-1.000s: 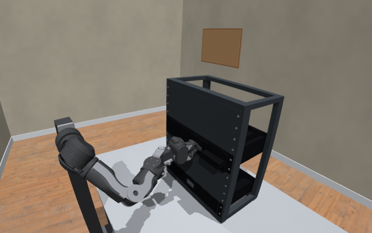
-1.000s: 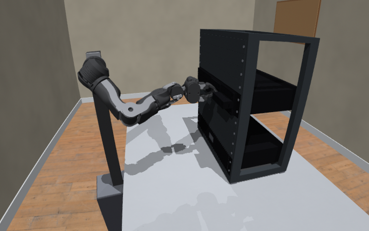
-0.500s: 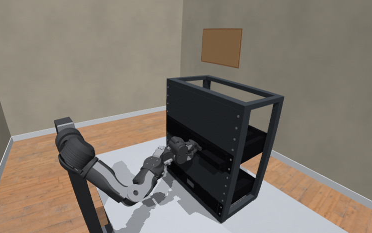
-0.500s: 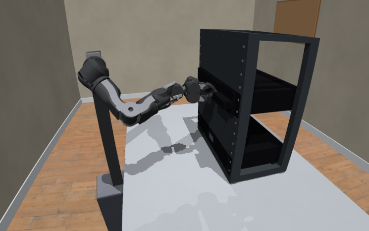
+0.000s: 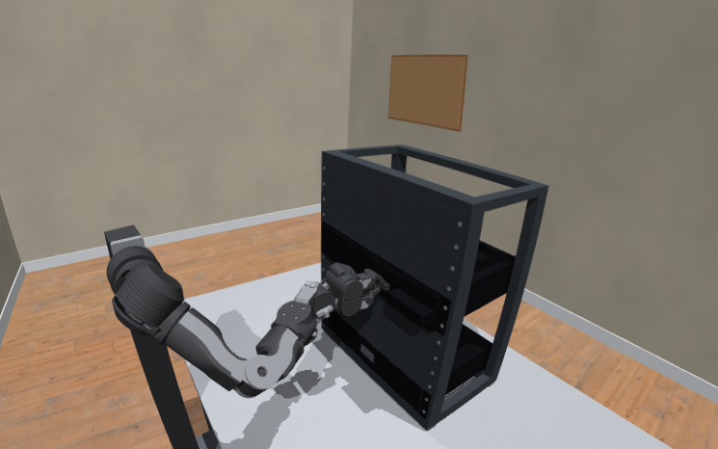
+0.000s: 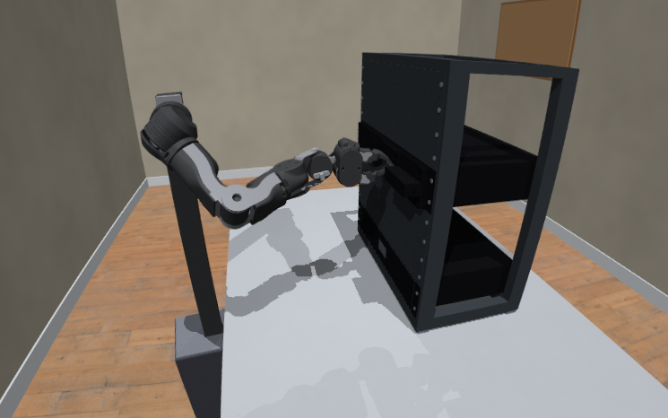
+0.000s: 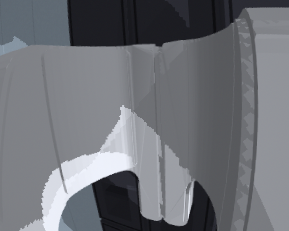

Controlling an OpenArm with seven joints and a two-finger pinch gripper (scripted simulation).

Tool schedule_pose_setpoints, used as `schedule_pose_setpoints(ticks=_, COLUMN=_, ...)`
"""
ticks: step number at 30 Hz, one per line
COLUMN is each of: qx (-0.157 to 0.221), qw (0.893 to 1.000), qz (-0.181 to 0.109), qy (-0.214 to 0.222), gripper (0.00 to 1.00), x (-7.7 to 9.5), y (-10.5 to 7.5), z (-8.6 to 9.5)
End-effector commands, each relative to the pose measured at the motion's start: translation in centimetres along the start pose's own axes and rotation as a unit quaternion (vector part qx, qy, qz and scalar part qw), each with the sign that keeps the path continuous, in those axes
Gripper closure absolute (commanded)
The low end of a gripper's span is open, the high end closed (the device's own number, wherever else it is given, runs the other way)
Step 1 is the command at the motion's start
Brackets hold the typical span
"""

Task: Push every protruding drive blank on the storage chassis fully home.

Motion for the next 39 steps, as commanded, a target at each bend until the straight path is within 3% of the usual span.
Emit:
schedule_pose_setpoints(ticks=1, qx=0.019, qw=1.000, qz=0.017, qy=0.001, gripper=1.00, x=-0.7, y=0.3, z=1.1)
schedule_pose_setpoints(ticks=17, qx=0.021, qw=1.000, qz=0.019, qy=0.001, gripper=1.00, x=-0.8, y=-0.3, z=1.2)
schedule_pose_setpoints(ticks=22, qx=0.021, qw=1.000, qz=0.019, qy=0.001, gripper=1.00, x=-0.7, y=-2.4, z=1.2)
schedule_pose_setpoints(ticks=24, qx=0.021, qw=1.000, qz=0.019, qy=0.001, gripper=1.00, x=-0.7, y=-2.4, z=1.2)
schedule_pose_setpoints(ticks=33, qx=0.022, qw=1.000, qz=0.019, qy=0.001, gripper=1.00, x=-0.6, y=-8.1, z=1.0)
schedule_pose_setpoints(ticks=39, qx=0.022, qw=1.000, qz=0.019, qy=0.001, gripper=1.00, x=-0.5, y=-10.2, z=1.0)
Point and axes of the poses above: the point where the finger pads meet when closed, its own y axis out along the fingers, its own z axis across the jaws, x = y × z, the point moved 6 cm from there along -y, back along the fingers, and after that the axes turned 6 degrees about y, right-handed, at the moved point
